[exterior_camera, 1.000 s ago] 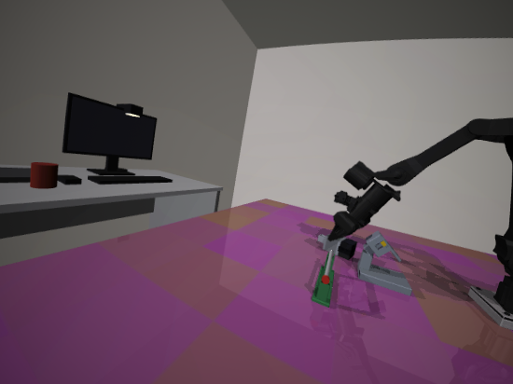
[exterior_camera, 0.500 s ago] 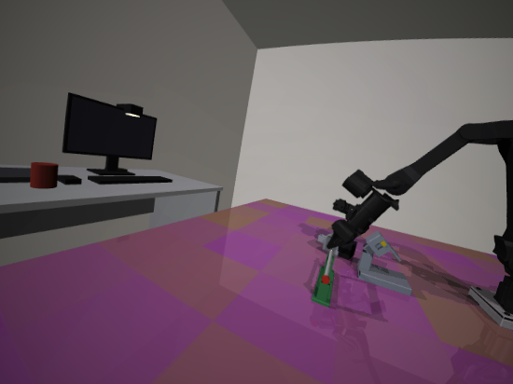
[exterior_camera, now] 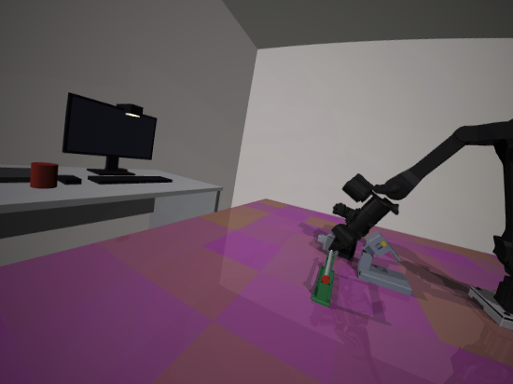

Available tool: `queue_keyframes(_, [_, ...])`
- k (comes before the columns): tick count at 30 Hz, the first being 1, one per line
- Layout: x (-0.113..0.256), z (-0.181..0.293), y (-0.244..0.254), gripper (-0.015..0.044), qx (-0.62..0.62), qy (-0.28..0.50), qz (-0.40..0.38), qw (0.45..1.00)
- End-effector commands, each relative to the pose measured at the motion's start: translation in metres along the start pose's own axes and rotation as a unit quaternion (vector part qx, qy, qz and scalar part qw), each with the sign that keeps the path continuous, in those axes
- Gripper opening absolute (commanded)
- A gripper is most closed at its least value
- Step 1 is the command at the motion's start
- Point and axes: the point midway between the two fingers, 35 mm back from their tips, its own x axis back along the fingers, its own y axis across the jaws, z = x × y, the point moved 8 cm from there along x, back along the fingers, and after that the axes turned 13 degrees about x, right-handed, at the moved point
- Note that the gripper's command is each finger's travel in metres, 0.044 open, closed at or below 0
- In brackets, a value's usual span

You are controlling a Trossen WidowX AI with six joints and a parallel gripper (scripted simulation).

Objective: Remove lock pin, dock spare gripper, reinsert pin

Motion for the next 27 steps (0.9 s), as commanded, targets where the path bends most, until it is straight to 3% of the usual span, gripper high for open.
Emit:
queue_keyframes(1, [0.0, 0.0, 0.0, 0.0236, -0.001, -0.001, 0.001, 1.0])
queue_keyframes(5, [0.0, 0.0, 0.0, 0.021, -0.001, -0.001, 0.001, 1.0])
queue_keyframes(13, [0.016, -0.014, -0.003, 0.0, -0.001, -0.001, 0.001, 1.0])
queue_keyframes(27, [0.077, -0.049, -0.011, 0.0, -0.001, -0.001, 0.001, 1.0])
